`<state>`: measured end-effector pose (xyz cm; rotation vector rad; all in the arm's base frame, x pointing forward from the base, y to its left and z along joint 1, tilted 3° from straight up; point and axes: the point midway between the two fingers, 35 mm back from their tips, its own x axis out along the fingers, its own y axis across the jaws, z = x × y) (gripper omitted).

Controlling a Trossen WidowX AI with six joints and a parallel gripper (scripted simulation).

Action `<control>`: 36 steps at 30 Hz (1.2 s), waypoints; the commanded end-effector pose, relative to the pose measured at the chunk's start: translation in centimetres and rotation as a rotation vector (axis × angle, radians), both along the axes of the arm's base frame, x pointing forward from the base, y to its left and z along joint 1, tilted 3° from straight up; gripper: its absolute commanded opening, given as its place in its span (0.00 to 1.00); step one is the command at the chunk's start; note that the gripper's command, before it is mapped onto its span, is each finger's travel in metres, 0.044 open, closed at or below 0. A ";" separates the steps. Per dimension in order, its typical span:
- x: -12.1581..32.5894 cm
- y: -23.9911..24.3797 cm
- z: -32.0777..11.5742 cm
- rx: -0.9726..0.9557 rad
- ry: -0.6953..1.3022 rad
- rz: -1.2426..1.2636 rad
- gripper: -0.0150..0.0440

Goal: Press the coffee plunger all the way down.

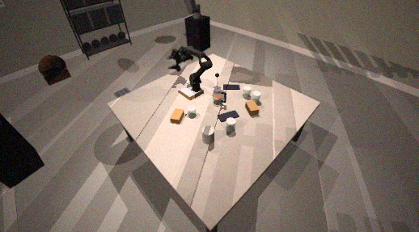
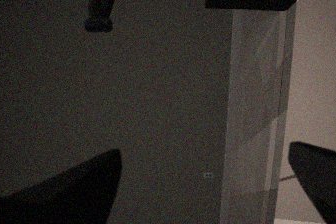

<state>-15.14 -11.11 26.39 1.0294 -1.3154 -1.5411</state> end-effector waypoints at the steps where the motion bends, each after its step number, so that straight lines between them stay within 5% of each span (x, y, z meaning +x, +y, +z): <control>1: -0.1 0.0 -0.1 0.004 -0.007 -0.003 0.98; 16: -2.5 3.7 -1.0 0.207 0.072 -0.230 1.00; 26: -4.0 14.1 -0.8 0.426 0.045 -0.762 1.00; 36: 0.7 24.2 -0.2 0.664 -0.089 -1.295 1.00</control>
